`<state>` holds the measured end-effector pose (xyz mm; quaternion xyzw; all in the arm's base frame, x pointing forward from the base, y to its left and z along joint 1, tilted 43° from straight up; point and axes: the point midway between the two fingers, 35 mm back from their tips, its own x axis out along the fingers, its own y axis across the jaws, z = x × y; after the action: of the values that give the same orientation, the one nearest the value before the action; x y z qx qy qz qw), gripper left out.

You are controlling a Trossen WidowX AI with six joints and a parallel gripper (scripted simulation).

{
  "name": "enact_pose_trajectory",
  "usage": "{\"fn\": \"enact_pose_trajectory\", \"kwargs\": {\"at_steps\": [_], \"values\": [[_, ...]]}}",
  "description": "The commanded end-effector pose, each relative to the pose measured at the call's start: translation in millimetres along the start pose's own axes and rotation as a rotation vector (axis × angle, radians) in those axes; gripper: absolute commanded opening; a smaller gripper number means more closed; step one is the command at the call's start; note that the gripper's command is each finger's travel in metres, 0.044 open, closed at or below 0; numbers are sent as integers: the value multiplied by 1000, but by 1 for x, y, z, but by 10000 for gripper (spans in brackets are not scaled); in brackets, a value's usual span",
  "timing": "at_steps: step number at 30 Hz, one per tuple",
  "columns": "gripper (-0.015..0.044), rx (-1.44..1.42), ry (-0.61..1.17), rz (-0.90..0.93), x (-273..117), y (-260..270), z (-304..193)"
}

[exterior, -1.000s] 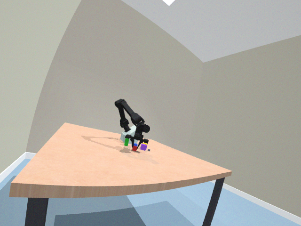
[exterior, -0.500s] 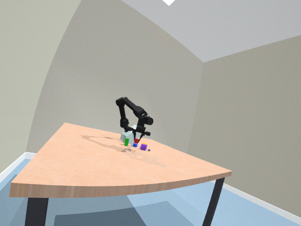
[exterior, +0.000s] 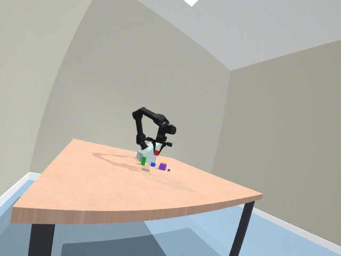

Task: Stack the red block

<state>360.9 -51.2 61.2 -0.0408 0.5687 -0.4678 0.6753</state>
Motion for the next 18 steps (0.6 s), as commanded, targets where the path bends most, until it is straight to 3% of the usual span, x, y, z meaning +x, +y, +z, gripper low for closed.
{"fn": "enact_pose_trajectory", "kwargs": {"at_steps": [1, 18], "values": [[0, 6, 5, 2, -2, 0, 0], [0, 3, 8, 1, -9, -48, -46]]}}
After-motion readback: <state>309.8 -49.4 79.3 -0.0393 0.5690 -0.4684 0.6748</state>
